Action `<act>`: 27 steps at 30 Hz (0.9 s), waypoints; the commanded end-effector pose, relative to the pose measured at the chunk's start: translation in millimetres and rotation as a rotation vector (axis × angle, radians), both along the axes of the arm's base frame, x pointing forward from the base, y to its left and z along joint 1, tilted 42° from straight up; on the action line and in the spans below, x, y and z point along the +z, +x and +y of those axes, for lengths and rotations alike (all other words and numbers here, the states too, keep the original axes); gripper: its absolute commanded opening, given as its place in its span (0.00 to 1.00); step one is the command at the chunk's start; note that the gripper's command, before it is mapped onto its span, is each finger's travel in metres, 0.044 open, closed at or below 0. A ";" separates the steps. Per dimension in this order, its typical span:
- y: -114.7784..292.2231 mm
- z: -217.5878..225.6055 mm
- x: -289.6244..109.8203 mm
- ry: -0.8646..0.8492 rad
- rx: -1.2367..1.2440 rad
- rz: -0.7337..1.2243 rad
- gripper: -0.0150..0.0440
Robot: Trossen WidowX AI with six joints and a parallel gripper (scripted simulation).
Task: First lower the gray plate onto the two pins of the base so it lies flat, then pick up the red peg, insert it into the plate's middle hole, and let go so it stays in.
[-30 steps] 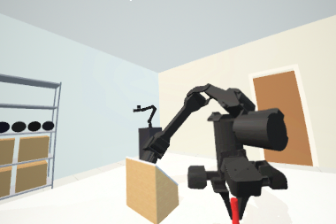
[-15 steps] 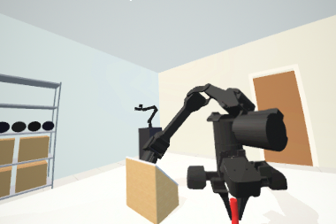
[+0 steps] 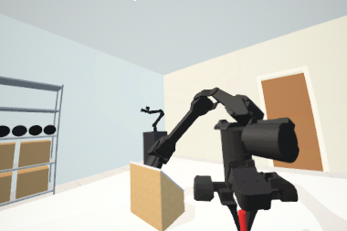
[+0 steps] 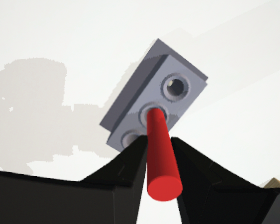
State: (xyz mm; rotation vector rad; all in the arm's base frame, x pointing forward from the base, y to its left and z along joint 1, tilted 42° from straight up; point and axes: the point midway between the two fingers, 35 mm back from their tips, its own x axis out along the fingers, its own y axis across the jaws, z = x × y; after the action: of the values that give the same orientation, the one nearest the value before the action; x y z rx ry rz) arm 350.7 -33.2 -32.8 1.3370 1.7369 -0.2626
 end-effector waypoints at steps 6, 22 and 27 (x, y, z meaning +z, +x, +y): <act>-1.2 4.8 -4.5 0.001 0.000 0.005 0.25; -1.4 6.0 -4.2 -0.001 0.004 0.001 0.25; -1.4 5.7 -4.4 -0.002 0.008 -0.001 0.25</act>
State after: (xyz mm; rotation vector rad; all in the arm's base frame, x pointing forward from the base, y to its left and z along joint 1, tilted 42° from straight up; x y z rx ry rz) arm 349.3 -27.4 -37.2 1.3283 1.7409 -0.2590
